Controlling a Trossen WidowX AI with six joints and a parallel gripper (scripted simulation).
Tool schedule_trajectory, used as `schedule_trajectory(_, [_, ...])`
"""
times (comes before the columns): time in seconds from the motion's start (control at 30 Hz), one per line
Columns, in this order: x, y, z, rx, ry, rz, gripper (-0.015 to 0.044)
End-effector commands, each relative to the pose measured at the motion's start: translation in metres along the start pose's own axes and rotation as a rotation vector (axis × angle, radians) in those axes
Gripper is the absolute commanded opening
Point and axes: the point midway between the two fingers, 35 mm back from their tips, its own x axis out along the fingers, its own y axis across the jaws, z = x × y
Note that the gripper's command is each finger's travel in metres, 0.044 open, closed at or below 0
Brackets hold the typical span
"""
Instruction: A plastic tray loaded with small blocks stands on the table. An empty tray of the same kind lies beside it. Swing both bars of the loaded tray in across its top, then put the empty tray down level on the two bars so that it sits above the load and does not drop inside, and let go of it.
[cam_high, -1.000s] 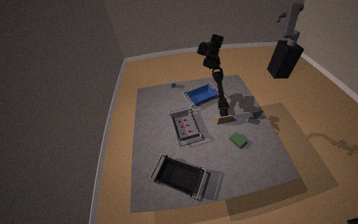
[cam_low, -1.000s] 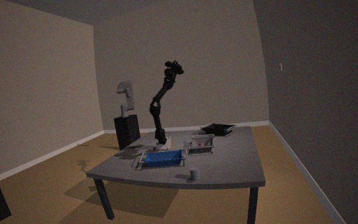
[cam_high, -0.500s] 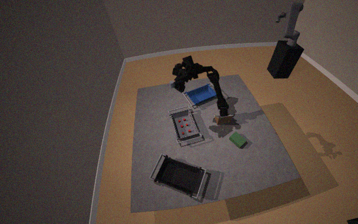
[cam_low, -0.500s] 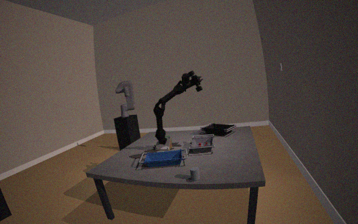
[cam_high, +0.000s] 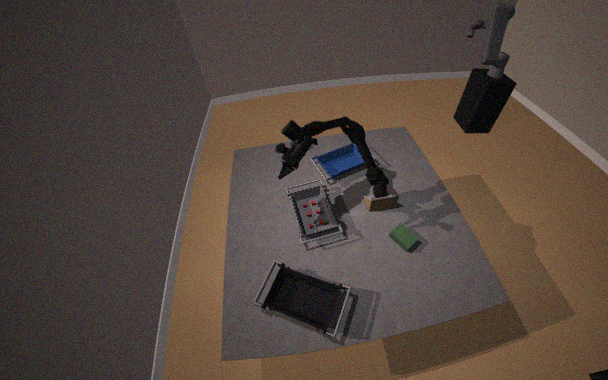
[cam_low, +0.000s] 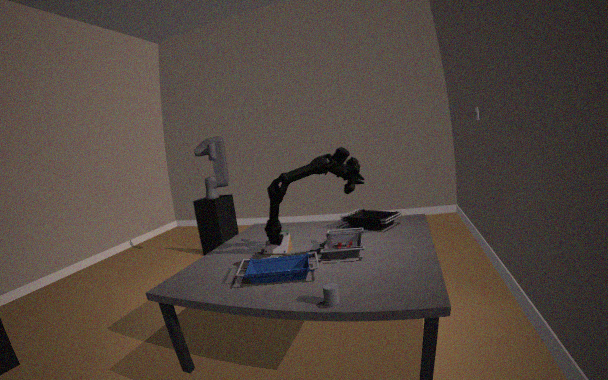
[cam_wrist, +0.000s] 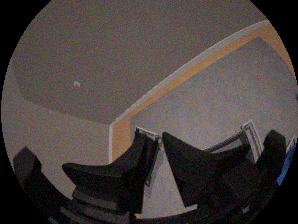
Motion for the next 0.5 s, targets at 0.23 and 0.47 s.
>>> schedule_trajectory(0.23, [0.011, -0.176, -0.032, -0.252, 0.336, -0.494, 0.009])
schedule_trajectory(0.47, [-0.023, -0.279, -0.059, -0.438, 0.672, -0.719, 0.009])
